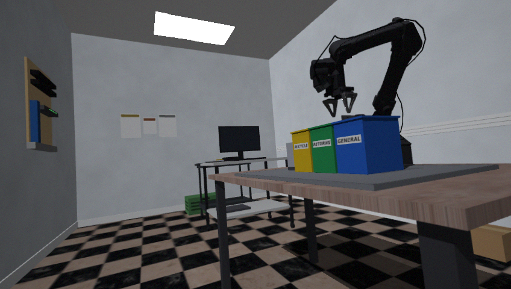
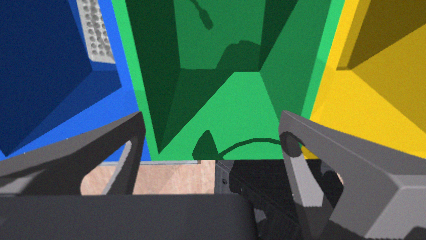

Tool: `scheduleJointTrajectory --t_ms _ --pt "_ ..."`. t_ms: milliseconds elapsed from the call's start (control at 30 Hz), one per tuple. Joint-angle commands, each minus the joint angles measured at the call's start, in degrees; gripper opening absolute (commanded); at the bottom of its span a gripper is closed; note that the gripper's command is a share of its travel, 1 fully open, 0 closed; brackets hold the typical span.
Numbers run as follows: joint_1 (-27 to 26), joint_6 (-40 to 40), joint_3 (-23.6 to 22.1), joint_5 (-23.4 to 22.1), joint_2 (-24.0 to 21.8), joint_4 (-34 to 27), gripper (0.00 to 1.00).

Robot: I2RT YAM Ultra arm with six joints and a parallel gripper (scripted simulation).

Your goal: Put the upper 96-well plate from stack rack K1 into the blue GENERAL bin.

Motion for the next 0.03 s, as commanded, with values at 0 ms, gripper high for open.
scheduleJointTrajectory --t_ms 0 --pt "-0.42 -0.37 0.36 -0.16 -0.49 0.22 0.82"
